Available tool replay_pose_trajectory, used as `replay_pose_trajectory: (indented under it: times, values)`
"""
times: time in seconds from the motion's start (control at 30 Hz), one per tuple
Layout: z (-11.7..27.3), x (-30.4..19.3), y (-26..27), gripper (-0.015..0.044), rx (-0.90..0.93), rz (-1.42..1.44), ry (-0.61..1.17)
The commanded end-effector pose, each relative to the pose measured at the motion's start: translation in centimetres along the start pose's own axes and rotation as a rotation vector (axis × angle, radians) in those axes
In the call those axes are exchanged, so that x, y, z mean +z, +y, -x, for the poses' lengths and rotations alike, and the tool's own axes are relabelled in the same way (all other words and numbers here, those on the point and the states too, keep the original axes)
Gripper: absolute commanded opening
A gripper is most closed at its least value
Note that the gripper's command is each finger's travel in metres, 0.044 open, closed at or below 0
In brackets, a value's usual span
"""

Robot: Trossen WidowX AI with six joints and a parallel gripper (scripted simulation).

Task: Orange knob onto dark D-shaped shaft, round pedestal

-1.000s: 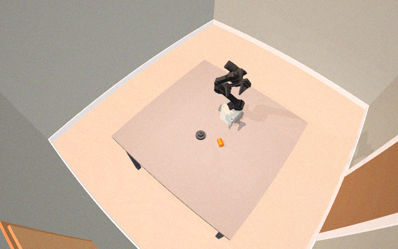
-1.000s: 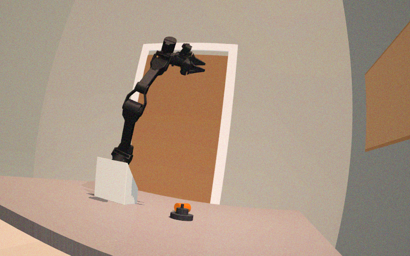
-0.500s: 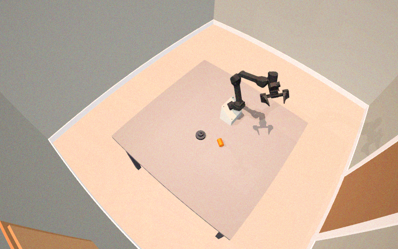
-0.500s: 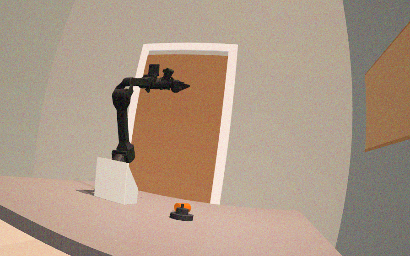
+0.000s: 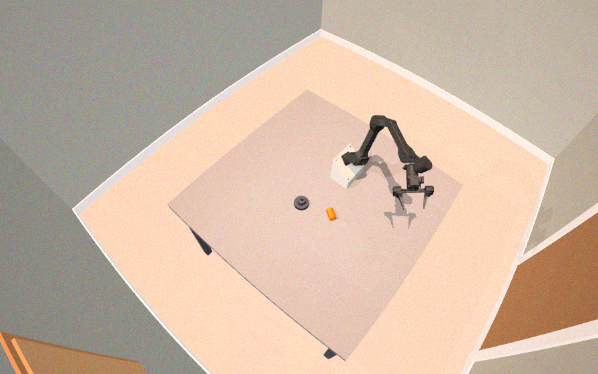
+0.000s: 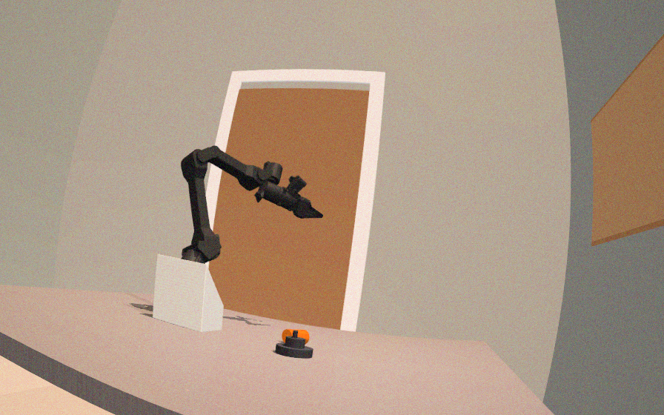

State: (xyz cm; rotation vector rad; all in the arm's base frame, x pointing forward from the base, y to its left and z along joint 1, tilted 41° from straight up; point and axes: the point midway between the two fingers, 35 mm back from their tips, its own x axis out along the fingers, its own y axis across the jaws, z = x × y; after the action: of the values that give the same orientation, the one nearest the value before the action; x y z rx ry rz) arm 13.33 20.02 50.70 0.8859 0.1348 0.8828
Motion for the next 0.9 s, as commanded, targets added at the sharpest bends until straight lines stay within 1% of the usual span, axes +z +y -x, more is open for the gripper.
replay_pose_trajectory:
  times: [0.0,0.2,0.3,0.4,0.53,0.63,0.77,0.83,0.87]
  values:
    - [-3.5,-4.6,-4.8,0.044,-0.125,-0.077,0.137]
    - [-6.3,-10.1,-13.6,0.044,-0.367,-0.299,0.306]
    - [-6.5,-12.5,-18.7,0.044,-0.523,-0.462,0.37]
    - [-5.7,-14.6,-23.9,0.044,-0.694,-0.659,0.411]
    - [-3.6,-16.7,-30.7,0.044,-0.929,-0.963,0.418]
    - [-1.0,-18.1,-35.3,0.044,-1.119,-1.25,0.384]
    - [3.4,-19.7,-40.0,0.044,-1.365,-1.724,0.27]
    - [5.8,-20.6,-41.1,0.044,-1.483,-2.025,0.172]
    - [6.5,-20.8,-41.4,0.044,-1.514,-2.114,0.14]
